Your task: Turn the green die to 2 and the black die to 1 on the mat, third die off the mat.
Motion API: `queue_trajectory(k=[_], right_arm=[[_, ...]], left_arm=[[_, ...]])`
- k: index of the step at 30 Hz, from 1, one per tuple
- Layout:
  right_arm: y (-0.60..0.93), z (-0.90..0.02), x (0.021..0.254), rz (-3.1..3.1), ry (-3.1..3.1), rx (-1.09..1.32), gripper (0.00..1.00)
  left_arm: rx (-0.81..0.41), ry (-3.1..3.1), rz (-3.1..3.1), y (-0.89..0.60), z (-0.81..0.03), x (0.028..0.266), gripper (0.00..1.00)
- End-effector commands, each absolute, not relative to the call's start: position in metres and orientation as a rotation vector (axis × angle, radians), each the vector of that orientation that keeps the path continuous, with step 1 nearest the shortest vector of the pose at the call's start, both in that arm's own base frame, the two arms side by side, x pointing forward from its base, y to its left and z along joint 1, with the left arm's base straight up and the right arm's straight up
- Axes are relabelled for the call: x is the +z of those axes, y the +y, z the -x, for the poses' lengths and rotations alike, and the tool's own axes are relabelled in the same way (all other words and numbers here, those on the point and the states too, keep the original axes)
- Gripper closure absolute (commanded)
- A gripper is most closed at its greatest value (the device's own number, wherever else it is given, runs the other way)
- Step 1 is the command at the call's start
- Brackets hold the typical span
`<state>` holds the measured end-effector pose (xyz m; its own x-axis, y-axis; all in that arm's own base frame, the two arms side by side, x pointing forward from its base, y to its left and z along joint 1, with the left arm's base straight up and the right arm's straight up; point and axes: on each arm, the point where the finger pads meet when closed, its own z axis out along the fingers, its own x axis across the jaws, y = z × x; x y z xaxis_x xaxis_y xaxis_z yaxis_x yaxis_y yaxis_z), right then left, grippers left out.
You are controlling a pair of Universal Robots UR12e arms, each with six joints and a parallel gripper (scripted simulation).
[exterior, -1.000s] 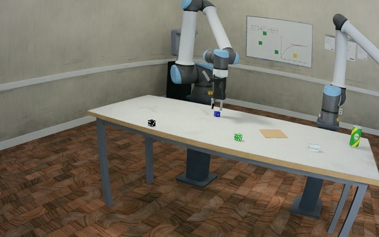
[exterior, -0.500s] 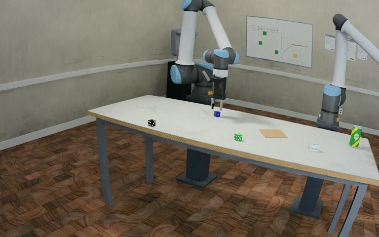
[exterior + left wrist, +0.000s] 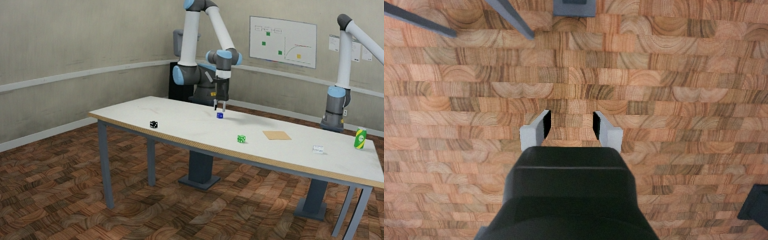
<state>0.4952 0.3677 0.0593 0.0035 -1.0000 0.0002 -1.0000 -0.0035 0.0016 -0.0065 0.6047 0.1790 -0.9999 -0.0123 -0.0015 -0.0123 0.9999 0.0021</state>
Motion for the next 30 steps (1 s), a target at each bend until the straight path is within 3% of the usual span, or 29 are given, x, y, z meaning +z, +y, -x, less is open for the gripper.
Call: queue_trajectory(k=[1, 30], right_arm=[[0.366, -0.494, 0.059, -2.225, -2.218, 0.000, 0.00], [0.378, -0.508, 0.059, -2.225, -2.218, 0.000, 0.00]], left_arm=[[0.000, 3.141, 0.022, 0.604, 0.009, 0.177, 0.00], [0.000, 3.141, 0.022, 0.604, 0.009, 0.177, 0.00]])
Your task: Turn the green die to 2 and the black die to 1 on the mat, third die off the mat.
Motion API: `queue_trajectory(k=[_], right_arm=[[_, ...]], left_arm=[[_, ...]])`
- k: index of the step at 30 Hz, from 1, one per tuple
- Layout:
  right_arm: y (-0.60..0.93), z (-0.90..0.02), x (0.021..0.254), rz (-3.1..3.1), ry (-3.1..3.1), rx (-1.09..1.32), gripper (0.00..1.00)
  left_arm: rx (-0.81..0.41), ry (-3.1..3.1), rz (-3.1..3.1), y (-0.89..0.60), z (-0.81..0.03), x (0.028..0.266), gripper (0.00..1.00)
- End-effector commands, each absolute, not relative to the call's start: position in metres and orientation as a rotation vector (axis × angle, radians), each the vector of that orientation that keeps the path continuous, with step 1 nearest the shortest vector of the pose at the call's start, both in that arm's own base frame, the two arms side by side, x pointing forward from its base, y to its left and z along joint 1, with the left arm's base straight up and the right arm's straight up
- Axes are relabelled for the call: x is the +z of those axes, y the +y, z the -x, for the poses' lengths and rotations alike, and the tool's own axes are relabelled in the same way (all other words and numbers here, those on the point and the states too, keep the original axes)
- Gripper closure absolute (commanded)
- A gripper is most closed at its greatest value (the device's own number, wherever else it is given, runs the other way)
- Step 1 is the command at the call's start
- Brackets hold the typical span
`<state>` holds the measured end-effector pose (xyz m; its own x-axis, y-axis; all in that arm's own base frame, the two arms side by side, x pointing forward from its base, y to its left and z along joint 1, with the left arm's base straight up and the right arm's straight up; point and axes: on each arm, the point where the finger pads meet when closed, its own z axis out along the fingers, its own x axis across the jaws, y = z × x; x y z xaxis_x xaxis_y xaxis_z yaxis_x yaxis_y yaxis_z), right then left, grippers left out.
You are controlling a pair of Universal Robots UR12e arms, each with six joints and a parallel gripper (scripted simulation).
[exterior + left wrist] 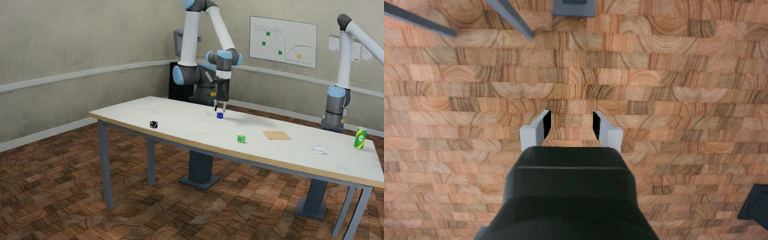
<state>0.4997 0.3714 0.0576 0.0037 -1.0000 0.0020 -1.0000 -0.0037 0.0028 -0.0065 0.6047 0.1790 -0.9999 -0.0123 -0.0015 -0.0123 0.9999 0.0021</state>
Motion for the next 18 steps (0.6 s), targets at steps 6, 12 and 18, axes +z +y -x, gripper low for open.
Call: queue_trajectory(k=[6, 12, 18], right_arm=[[0.391, -0.523, 0.059, -2.225, -2.218, 0.000, 0.00], [0.402, -0.536, 0.059, -2.225, -2.218, 0.000, 0.00], [0.422, -0.559, 0.059, -2.225, -2.218, 0.000, 0.00]], left_arm=[[0.000, 3.141, 0.022, 0.604, 0.009, 0.177, 0.00], [0.000, 3.141, 0.022, 0.604, 0.009, 0.177, 0.00], [0.000, 3.141, 0.022, 0.604, 0.009, 0.177, 0.00]])
